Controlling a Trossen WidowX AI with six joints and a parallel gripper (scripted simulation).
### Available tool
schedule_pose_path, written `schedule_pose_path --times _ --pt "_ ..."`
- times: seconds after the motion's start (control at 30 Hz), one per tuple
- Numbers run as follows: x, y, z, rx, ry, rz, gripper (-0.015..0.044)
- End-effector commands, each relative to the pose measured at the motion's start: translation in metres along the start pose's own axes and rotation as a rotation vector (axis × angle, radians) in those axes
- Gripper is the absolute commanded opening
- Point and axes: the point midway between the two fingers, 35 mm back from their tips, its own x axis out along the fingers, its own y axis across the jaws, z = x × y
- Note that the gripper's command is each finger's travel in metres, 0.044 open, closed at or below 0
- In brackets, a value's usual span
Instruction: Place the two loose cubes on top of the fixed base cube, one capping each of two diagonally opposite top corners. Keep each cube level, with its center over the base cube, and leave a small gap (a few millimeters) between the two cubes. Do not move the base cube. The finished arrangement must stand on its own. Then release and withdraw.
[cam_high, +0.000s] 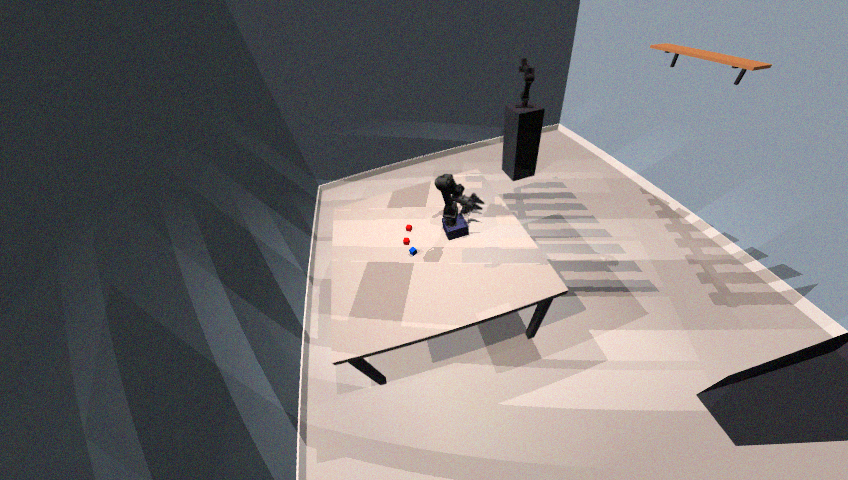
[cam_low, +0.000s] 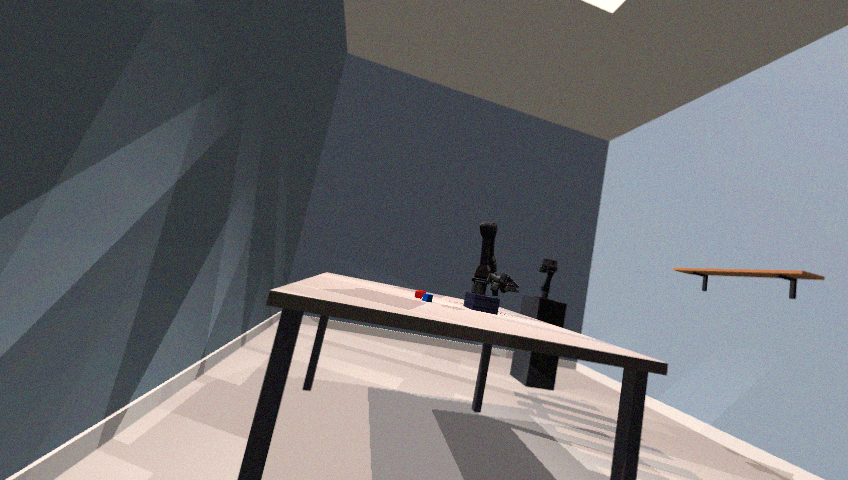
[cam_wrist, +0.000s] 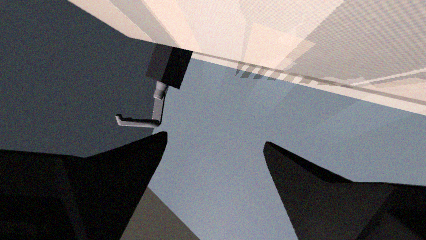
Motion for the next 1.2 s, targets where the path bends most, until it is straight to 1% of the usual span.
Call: schedule_pose_path --times 0.0,0.13,0.17,0.4,0.7,0.93,1.17 --pt "-0.001 -0.001 0.000 0.000 -0.002 -0.006 0.0374" --pt "-0.016 -0.026 0.000 -0.002 -0.045 -0.115 0.0269" --pt "-0.021 -0.034 0.000 -0.003 -0.059 -0.148 0.0265" --pt "-0.067 -0.077 0.005 -0.032 -0.160 -0.366 0.0265" --pt "-0.143 -0.112 0.020 -0.111 -0.302 -0.621 0.0265" --pt "-0.210 -0.118 0.036 -0.206 -0.418 -0.794 0.0265" --pt "-0.278 -0.103 0.056 -0.330 -0.532 -0.941 0.0265"
